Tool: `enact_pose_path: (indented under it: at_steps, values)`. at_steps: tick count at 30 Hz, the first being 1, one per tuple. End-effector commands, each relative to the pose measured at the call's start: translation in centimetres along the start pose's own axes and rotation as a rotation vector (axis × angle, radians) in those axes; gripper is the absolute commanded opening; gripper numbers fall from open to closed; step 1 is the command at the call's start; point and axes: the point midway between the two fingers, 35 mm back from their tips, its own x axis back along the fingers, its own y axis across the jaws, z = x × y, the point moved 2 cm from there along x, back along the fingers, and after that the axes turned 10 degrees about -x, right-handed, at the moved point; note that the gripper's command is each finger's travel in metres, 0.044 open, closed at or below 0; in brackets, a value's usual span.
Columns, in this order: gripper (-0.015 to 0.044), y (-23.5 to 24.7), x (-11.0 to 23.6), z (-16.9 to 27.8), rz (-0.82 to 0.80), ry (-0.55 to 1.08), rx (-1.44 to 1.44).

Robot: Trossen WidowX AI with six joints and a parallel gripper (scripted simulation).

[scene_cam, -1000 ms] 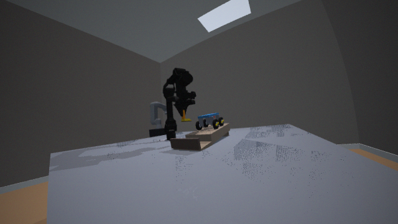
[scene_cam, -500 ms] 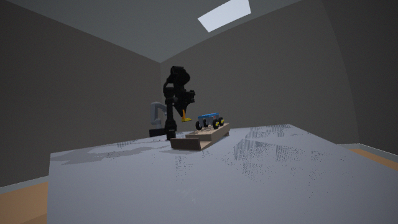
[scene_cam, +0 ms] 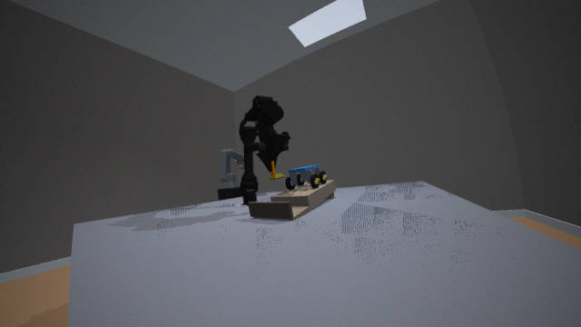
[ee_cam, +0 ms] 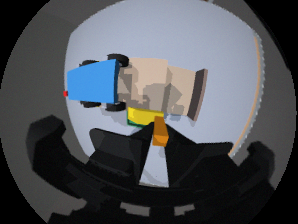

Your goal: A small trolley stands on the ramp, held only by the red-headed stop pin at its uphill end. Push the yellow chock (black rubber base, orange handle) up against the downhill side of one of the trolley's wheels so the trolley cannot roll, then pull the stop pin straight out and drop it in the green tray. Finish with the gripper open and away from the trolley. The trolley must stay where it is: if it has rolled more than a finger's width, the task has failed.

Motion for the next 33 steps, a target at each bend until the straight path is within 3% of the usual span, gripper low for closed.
enact_pose_path:
  at_steps: [1,25,33]
  values:
    - [0.0000,0.1,-1.1,0.0,-0.008,0.005,-0.004]
    - [0.0000,0.2,-6.0,-0.1,-0.008,0.005,-0.004]
    - [0.0000,0.5,-5.9,-0.1,-0.008,0.005,-0.004]
